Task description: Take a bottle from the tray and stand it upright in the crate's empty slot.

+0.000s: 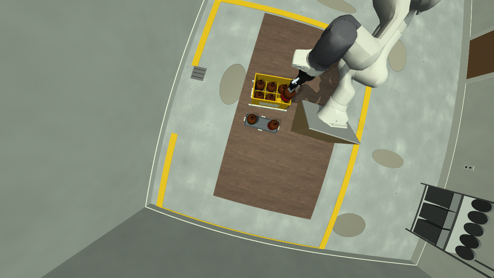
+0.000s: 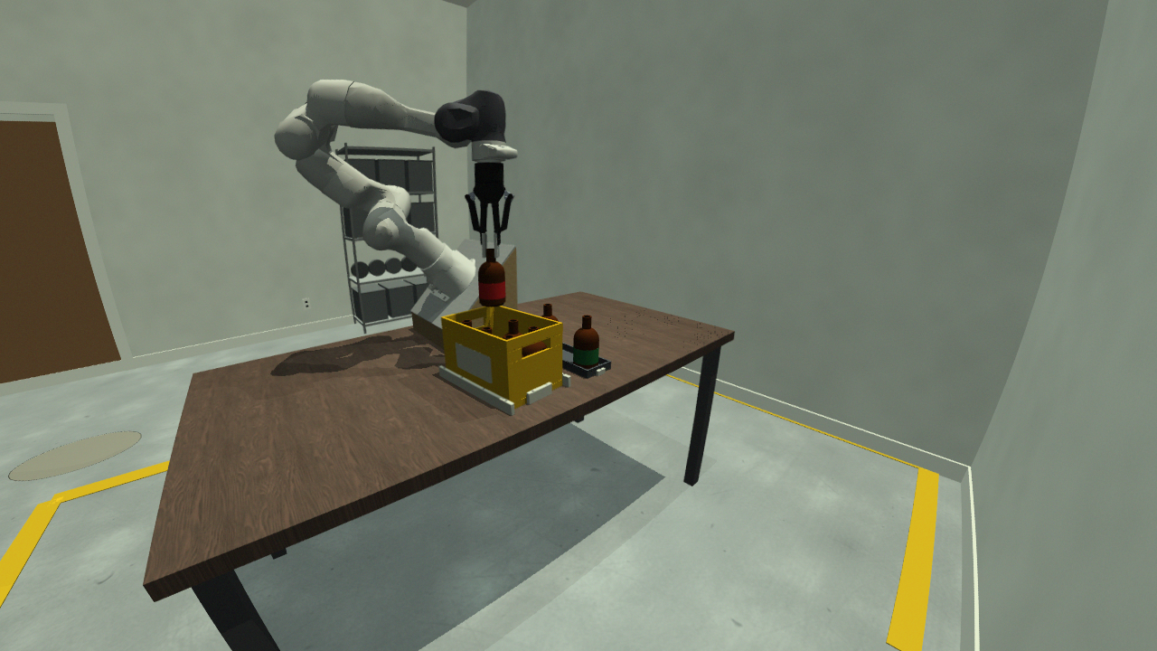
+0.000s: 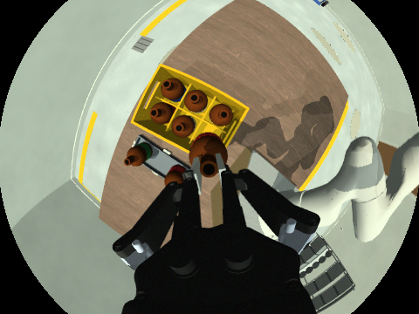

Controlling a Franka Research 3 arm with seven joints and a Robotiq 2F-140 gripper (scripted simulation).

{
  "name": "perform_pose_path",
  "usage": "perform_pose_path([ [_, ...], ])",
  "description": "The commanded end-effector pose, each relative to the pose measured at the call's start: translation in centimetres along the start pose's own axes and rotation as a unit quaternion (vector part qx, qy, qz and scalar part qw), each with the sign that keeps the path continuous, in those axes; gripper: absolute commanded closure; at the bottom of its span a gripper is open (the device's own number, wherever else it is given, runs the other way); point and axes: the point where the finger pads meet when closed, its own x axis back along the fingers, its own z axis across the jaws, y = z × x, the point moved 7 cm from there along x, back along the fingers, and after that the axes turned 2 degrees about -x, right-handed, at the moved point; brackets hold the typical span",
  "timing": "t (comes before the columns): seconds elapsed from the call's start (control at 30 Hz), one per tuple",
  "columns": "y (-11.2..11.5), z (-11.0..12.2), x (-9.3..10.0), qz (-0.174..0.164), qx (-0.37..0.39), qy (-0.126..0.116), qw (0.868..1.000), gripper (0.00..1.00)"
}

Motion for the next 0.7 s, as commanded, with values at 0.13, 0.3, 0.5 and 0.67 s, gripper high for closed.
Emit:
perform_pose_path([
  [0.13,-0.18,0.03,0.02,0.000,0.001,0.000,1.000,1.00],
  [0.3,-0.19,0.03,0.01,0.000,0.001,0.000,1.000,1.00],
  [0.5,-0.25,0.06,-0.06,0.000,0.001,0.000,1.000,1.00],
  [0.67,-0.33,0.10,-0.15,0.000,0.001,0.000,1.000,1.00],
])
